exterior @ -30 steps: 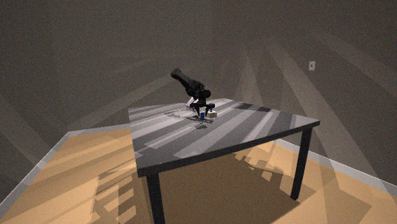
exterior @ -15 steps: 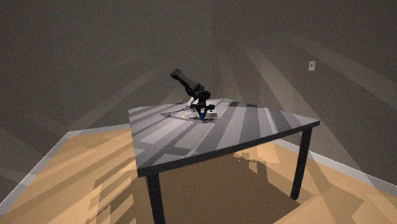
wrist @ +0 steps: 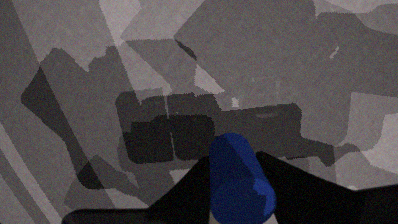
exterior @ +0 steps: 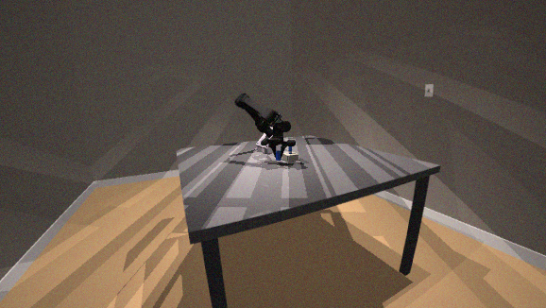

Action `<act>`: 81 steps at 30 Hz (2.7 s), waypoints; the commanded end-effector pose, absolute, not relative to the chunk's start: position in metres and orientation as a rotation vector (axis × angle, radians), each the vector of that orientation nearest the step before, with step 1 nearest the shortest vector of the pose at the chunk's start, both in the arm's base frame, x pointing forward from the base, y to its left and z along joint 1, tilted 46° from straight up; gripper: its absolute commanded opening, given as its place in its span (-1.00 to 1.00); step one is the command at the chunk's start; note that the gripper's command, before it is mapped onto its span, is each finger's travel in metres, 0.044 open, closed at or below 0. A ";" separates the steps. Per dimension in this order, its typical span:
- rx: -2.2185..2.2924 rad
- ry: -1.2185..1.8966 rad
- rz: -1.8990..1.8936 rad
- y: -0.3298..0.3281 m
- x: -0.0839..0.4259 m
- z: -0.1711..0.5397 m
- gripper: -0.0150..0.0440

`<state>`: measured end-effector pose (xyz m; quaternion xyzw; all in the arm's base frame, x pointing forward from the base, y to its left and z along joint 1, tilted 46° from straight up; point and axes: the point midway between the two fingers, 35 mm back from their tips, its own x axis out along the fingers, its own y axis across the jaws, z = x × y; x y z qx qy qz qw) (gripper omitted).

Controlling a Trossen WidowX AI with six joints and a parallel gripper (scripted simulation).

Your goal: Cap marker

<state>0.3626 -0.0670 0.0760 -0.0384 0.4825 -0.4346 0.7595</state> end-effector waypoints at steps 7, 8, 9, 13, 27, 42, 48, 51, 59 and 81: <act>-0.079 1.041 -0.944 -0.045 0.359 0.100 -0.49; -0.079 1.041 -0.944 -0.043 0.358 0.102 -0.49; -0.079 1.041 -0.944 -0.042 0.358 0.103 -0.49; -0.078 1.042 -0.943 -0.039 0.357 0.103 -0.49; -0.067 1.054 -0.932 0.010 0.338 0.086 -0.49; -0.072 1.052 -0.937 0.056 0.309 0.071 -0.49; -0.076 1.047 -0.942 0.068 0.300 0.068 -0.49; -0.076 1.047 -0.942 0.067 0.300 0.067 -0.49; -0.076 1.047 -0.942 0.062 0.301 0.062 -0.49; -0.076 1.047 -0.941 0.038 0.308 0.037 -0.49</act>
